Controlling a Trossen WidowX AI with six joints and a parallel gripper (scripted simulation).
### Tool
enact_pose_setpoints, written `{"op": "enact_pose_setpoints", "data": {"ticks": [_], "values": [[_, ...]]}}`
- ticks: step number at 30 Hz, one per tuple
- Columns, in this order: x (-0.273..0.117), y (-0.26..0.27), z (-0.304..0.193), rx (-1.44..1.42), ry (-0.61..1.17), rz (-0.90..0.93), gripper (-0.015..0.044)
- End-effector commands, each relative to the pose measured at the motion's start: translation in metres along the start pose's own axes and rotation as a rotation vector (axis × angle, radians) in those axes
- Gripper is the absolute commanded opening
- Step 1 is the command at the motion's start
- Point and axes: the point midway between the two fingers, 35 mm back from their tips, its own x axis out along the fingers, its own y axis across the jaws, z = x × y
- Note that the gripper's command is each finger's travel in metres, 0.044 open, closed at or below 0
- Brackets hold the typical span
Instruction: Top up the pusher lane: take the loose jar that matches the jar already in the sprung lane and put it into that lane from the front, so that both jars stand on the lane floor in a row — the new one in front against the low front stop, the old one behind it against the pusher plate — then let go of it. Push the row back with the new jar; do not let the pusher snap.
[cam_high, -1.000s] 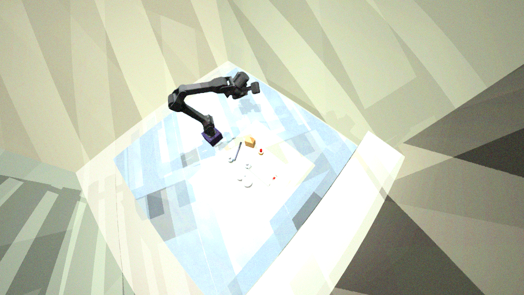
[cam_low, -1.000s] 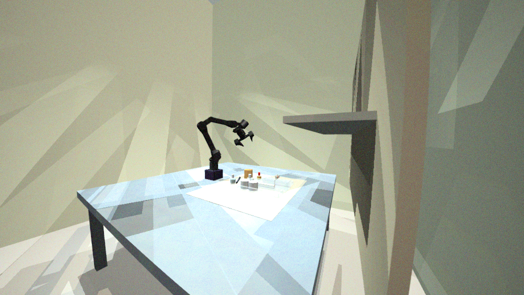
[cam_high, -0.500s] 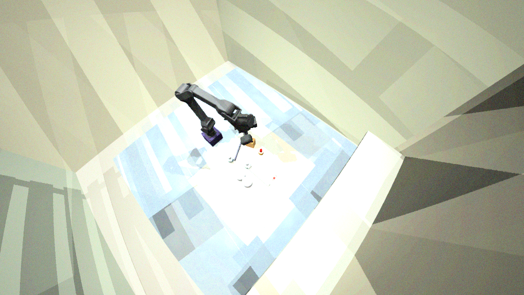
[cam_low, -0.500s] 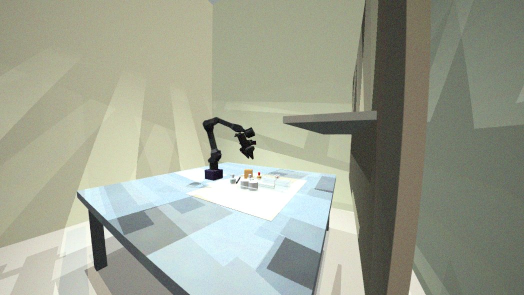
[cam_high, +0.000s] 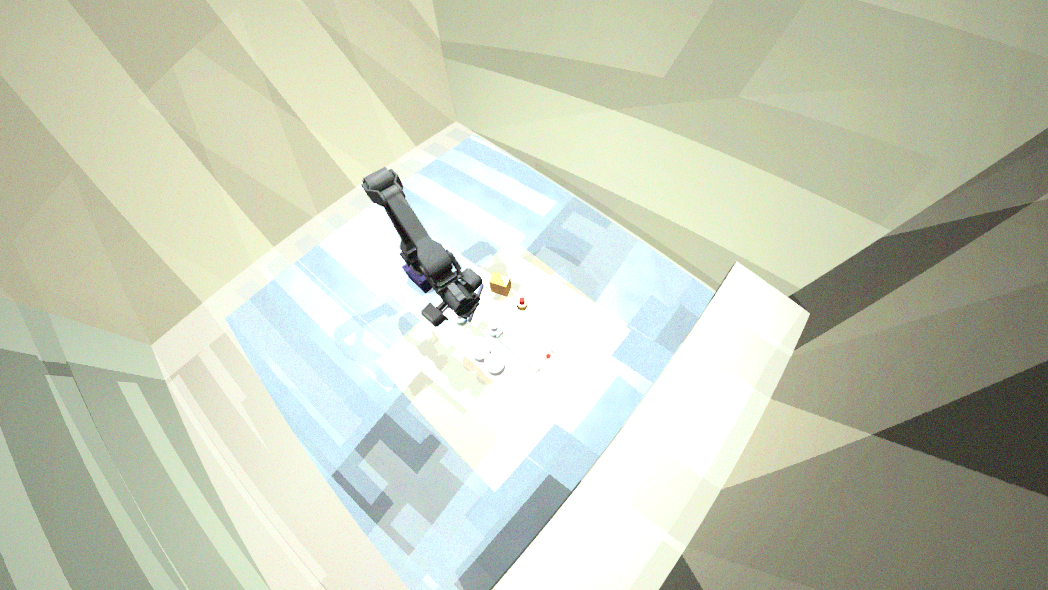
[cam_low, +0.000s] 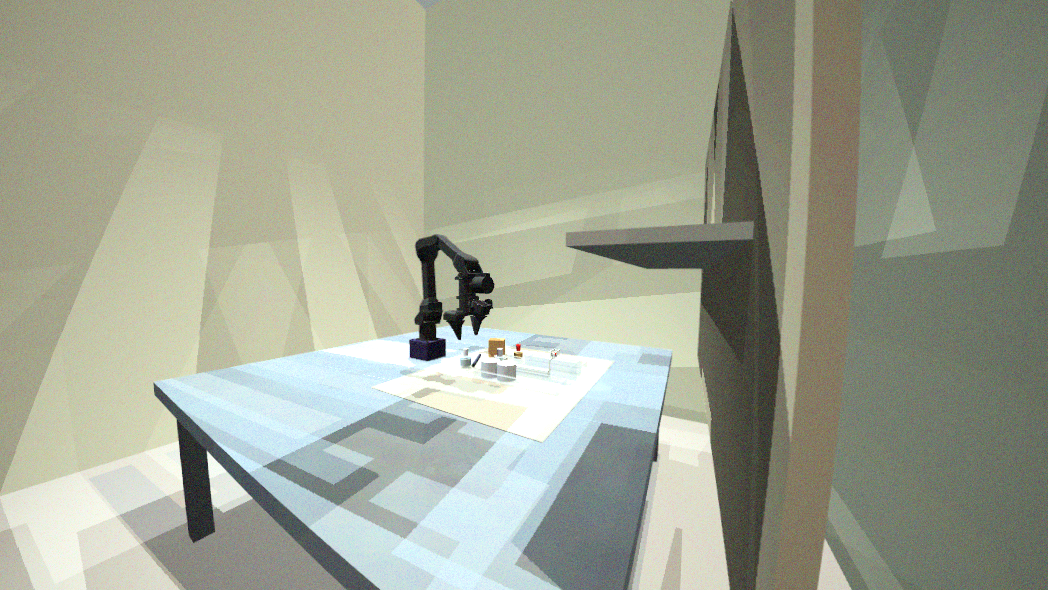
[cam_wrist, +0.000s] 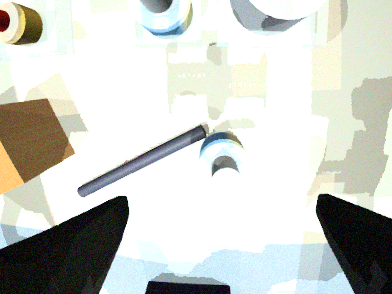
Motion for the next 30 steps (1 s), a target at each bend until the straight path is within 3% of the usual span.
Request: {"op": "enact_pose_setpoints", "data": {"ticks": [1,8,30], "values": [[0.002,-0.004,-0.004,0.035,0.018,-0.006,0.0440],[0.033,-0.005,-0.006,0.035,0.018,-0.006,0.0440],[0.064,-0.005,-0.007,0.035,0.018,-0.006,0.0440]]}}
